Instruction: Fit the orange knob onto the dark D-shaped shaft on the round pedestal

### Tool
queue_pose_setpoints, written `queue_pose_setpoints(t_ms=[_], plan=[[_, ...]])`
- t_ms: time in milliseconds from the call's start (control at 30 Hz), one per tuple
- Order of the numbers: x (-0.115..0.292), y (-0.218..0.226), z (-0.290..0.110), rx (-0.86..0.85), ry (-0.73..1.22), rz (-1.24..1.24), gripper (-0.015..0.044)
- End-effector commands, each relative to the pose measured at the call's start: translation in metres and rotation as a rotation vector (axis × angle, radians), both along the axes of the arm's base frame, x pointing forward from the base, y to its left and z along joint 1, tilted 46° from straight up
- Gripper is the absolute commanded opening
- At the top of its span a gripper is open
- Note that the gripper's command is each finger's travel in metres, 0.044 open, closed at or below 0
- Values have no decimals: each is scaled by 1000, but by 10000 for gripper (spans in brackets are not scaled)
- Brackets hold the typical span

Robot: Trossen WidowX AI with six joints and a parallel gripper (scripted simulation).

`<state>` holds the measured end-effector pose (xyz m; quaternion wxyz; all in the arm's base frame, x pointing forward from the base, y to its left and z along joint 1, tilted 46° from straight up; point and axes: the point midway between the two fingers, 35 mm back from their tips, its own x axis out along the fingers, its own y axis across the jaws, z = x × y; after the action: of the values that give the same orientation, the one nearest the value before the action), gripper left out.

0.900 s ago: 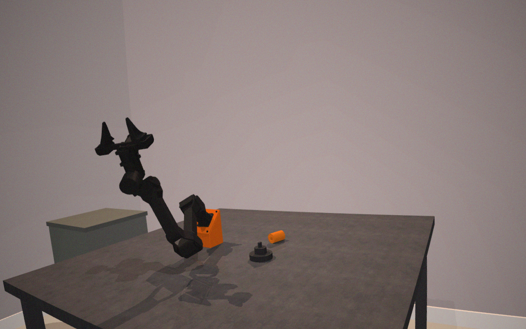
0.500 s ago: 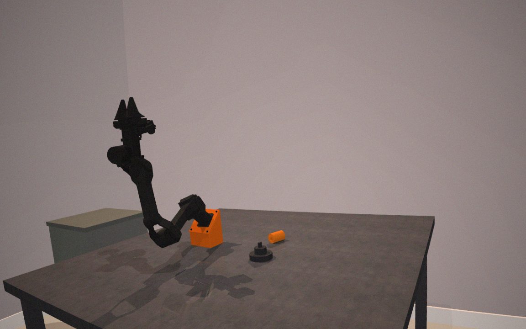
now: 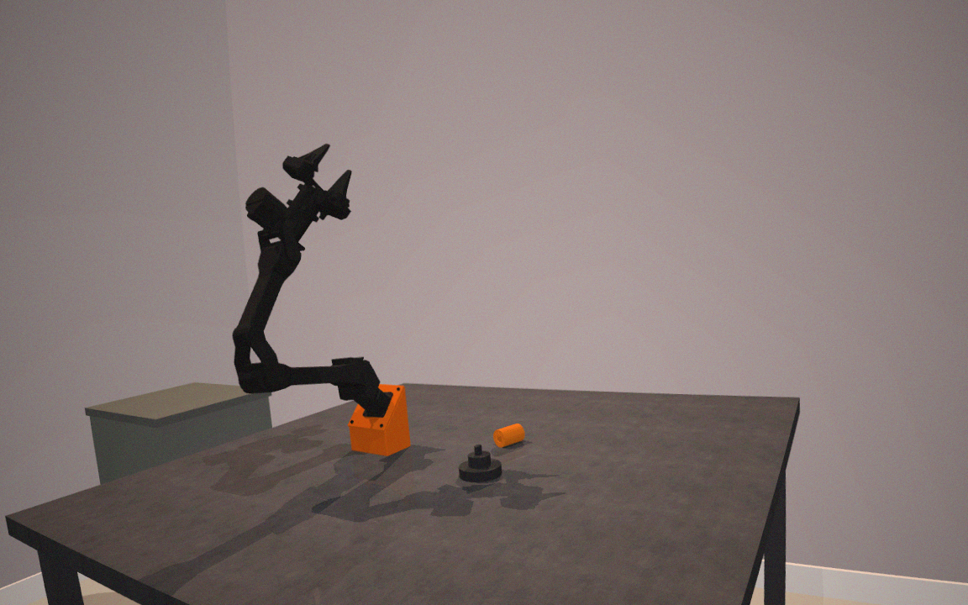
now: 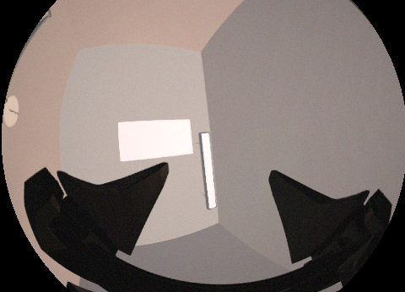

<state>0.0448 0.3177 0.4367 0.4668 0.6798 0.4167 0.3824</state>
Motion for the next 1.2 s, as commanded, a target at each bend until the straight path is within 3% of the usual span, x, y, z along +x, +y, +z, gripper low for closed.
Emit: queue_pose_setpoints(t_ms=[0, 367, 733, 967, 1167], plan=[[40, 34, -55, -309, -193, -134, 440], [148, 48, -190, -1043, -492, -236, 440], [227, -1, -332, -1721, -611, 19, 440], [253, -70, -418, -2144, -638, 485, 440], [258, -135, -475, -2312, -589, 1030, 440]])
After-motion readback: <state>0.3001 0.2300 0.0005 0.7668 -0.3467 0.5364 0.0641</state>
